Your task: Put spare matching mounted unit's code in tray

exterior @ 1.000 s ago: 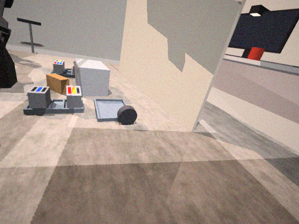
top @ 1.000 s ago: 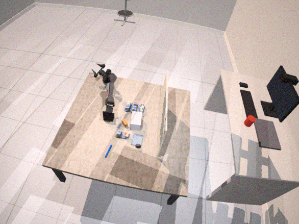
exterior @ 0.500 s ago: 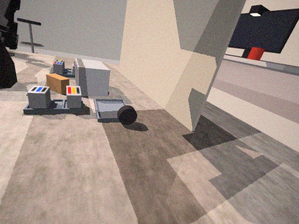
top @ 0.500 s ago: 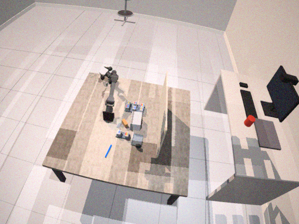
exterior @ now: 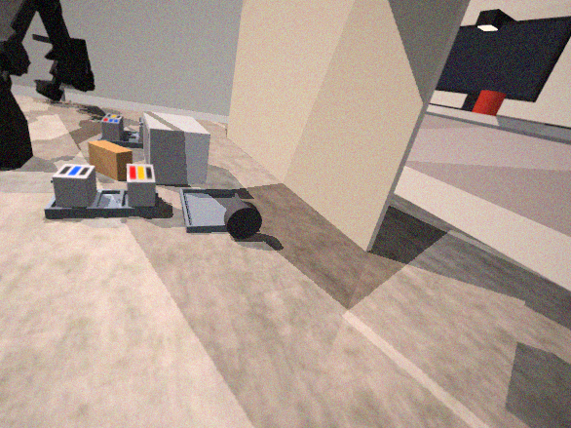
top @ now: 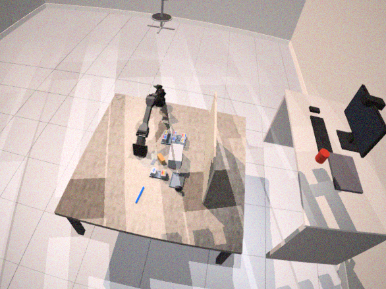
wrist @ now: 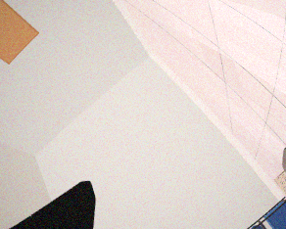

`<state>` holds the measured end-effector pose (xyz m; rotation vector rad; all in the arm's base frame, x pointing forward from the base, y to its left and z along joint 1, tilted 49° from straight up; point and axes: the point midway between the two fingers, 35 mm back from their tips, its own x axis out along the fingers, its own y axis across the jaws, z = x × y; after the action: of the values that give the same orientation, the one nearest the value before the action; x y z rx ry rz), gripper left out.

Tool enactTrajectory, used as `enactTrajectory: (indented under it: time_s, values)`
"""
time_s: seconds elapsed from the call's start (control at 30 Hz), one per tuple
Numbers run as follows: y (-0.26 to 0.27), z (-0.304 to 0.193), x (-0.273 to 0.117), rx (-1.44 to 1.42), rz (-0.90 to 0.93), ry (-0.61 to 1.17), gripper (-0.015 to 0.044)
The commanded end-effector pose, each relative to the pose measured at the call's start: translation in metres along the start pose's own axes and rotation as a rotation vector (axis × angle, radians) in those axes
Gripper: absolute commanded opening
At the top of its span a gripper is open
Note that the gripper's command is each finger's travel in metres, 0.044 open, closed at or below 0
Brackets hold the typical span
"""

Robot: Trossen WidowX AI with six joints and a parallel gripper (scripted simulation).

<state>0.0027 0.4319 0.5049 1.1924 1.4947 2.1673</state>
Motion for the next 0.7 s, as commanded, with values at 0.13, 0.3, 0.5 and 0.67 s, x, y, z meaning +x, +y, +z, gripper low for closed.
enactTrajectory:
  time_s: [0.13, 0.3, 0.5, 0.67]
  values:
    - [0.024, 0.055, -0.049, -0.246, -0.064, -0.199, 0.044]
    - [0.025, 0.093, -0.087, -0.347, -0.153, -0.337, 0.044]
    - [0.029, 0.132, -0.14, -0.459, -0.276, -0.492, 0.044]
    - [0.03, 0.156, -0.186, -0.538, -0.392, -0.603, 0.044]
